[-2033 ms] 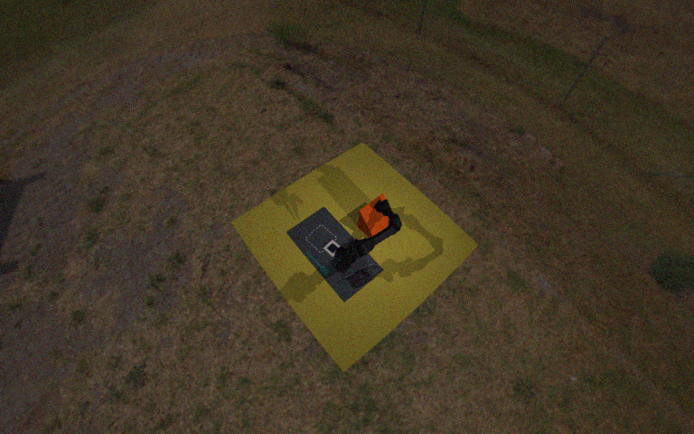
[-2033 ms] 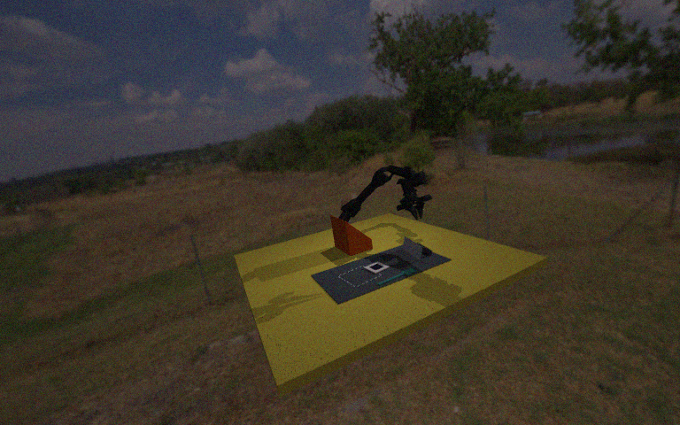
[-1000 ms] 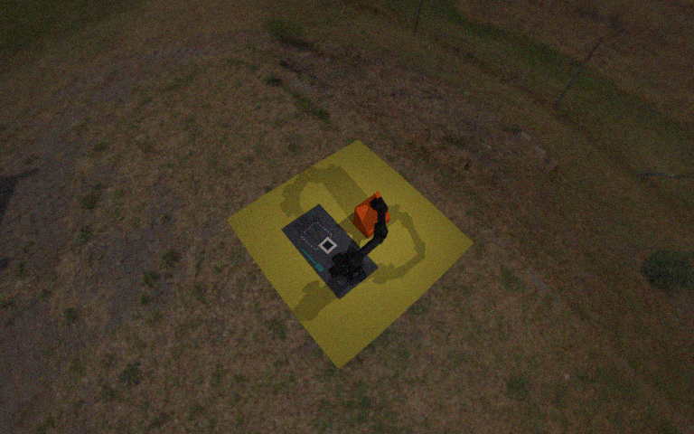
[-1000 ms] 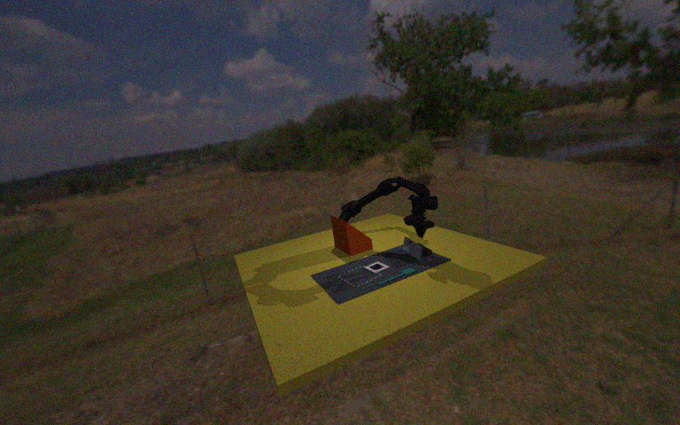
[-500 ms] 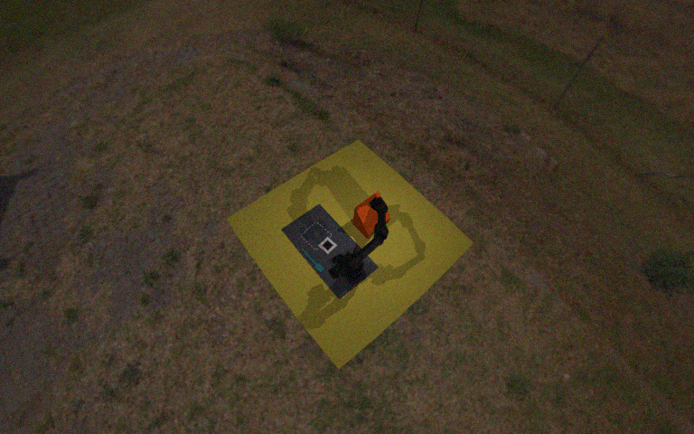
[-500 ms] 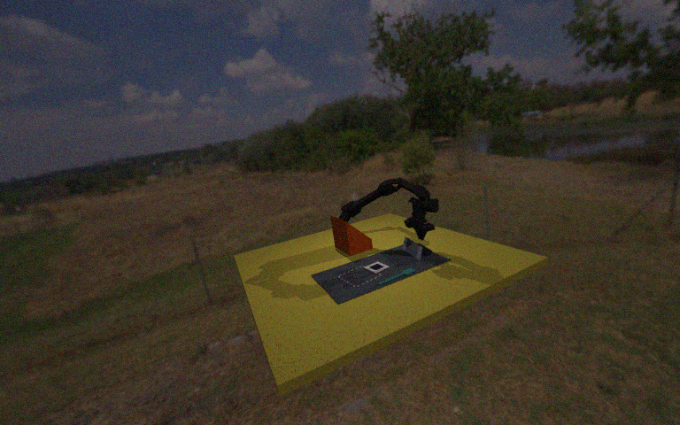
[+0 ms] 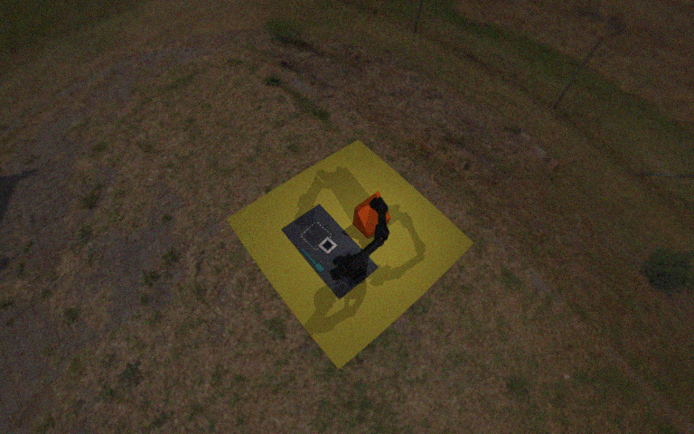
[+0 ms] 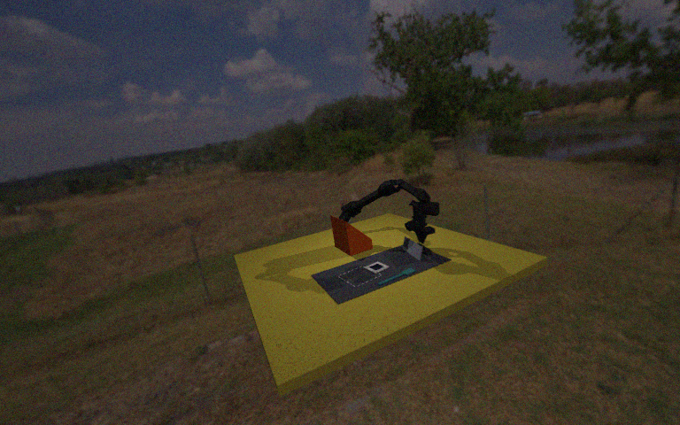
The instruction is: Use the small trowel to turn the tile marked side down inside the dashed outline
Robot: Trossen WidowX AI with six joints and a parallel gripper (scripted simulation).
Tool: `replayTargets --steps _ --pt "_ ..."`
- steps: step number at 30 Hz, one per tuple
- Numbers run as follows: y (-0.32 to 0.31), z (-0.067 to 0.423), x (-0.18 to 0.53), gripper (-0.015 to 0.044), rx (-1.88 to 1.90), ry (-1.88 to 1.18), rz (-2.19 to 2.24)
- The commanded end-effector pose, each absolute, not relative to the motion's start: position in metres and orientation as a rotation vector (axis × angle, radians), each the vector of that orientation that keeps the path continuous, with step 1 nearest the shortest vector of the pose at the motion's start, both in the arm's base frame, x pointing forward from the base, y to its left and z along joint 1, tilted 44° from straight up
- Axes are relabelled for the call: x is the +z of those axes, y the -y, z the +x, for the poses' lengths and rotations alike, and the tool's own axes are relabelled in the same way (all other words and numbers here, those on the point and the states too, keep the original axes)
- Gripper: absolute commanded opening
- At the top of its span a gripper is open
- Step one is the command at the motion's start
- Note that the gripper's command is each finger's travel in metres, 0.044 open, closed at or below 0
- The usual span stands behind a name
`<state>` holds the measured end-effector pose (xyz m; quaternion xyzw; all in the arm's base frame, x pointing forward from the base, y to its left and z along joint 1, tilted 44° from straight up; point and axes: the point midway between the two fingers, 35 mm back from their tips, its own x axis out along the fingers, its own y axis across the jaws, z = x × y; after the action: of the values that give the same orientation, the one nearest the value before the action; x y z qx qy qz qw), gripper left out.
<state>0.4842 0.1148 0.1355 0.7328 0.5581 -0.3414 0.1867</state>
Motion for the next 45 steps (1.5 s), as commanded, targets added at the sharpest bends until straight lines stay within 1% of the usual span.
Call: replayTargets --steps 1,9,45 --pt "-0.117 0.483 0.129 0.01 -0.973 -1.57 2.062" --pt "-0.119 0.482 0.117 0.01 -0.974 -1.57 2.062" --pt "-0.119 0.482 0.117 0.01 -0.974 -1.57 2.062"
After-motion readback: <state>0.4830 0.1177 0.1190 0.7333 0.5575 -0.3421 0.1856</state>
